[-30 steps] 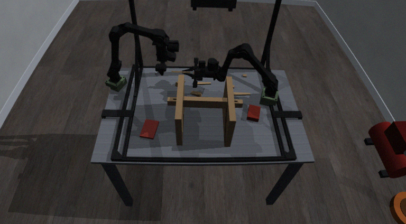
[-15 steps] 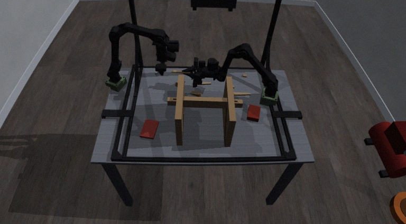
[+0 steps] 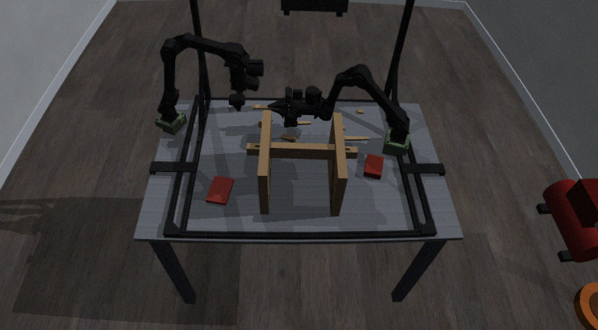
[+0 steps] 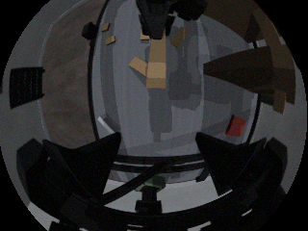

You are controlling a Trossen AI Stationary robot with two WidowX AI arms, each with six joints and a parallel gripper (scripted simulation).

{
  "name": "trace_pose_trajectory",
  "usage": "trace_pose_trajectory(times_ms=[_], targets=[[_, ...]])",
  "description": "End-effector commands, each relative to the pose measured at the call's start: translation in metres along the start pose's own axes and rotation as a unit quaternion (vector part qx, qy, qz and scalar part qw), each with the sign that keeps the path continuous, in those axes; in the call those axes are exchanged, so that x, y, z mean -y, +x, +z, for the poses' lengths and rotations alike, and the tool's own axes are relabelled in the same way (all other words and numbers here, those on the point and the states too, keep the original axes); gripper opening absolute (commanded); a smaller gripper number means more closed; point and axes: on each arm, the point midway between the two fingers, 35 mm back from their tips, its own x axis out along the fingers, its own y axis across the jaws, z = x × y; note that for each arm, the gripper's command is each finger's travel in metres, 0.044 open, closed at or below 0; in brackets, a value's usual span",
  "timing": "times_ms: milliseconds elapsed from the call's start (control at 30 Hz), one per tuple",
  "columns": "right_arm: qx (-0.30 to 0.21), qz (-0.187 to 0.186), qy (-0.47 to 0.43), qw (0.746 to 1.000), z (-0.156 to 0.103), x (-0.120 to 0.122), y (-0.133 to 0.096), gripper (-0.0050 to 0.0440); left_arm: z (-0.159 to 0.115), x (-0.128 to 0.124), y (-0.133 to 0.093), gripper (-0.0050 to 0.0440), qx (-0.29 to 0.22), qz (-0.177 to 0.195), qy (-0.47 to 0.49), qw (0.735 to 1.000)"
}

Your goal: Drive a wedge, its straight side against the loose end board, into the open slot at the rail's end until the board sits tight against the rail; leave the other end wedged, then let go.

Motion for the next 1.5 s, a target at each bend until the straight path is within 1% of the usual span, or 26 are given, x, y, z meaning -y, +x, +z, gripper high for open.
trace_pose_trajectory(times_ms=[0,67,100,200,267,300,333,500,833,1300,1433,1467], targets=[[0.02,-0.001,0.0,1.0,0.004,0.0,0.002,0.044,0.004,-0.004,-0.001,0.0,0.008,0.004,-0.004,1.0],[0.073,-0.001,0.0,0.997,0.013,0.0,0.007,0.044,0.004,-0.004,-0.001,0.0,0.008,0.004,-0.004,1.0],[0.087,-0.001,0.0,0.996,0.011,0.0,0.01,0.044,0.004,-0.004,-0.001,0.0,0.008,0.004,-0.004,1.0],[0.129,0.0,0.0,0.992,0.017,0.0,0.013,0.044,0.004,-0.004,-0.001,0.0,0.008,0.004,-0.004,1.0],[0.129,0.0,0.0,0.992,0.017,0.0,0.013,0.044,0.004,-0.004,-0.001,0.0,0.008,0.004,-0.004,1.0],[0.164,-0.001,0.0,0.986,0.027,0.0,0.011,0.044,0.004,-0.004,-0.001,0.0,0.008,0.004,-0.004,1.0],[0.176,0.0,0.0,0.984,0.024,0.0,0.014,0.044,0.004,-0.004,-0.001,0.0,0.008,0.004,-0.004,1.0],[0.256,-0.001,-0.001,0.967,0.039,0.0,0.01,0.044,0.004,-0.004,-0.001,0.0,0.008,0.004,-0.004,1.0],[0.26,-0.001,-0.001,0.966,0.041,0.0,0.012,0.044,0.004,-0.004,-0.001,0.0,0.008,0.004,-0.004,1.0],[0.26,-0.001,-0.001,0.966,0.068,0.0,0.059,0.044,0.004,-0.004,-0.001,0.0,0.008,0.004,-0.004,1.0],[0.26,-0.001,-0.001,0.966,0.069,0.0,0.061,0.044,0.004,-0.004,-0.001,0.0,0.008,0.004,-0.004,1.0],[0.261,-0.003,-0.001,0.965,0.069,0.001,0.055,0.0416,0.004,-0.004,-0.001,0.0,0.008,0.004,-0.004,1.0]])
